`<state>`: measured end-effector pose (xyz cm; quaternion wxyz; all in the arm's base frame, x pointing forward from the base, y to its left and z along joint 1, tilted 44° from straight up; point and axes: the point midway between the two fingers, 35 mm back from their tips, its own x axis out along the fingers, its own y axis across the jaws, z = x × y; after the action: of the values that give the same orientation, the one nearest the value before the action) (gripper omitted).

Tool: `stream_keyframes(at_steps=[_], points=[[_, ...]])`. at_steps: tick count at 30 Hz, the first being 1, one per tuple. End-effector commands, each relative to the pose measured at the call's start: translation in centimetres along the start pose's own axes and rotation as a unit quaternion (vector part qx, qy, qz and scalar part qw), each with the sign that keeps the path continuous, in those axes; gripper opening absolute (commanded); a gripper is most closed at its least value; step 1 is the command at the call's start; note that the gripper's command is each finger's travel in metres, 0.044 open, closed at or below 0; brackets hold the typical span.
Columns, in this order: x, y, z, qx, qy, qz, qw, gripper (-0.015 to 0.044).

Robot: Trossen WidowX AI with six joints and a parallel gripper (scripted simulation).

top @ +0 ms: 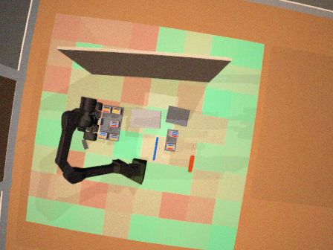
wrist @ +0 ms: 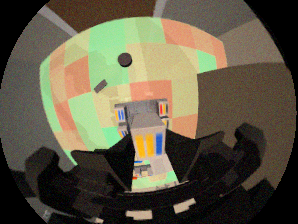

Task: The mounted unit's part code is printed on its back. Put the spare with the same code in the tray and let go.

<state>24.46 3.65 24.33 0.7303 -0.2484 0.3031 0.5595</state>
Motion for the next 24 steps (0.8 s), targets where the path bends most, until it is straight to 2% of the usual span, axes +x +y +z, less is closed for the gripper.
stream_keyframes(at_steps=[1,24], points=[[-0.5,-1.6,-1.1,0.0,0.004,-0.004,1.0,0.0],[-2.0,-9.5,-12.7,0.024,0.036,-0.011,0.999,0.0]])
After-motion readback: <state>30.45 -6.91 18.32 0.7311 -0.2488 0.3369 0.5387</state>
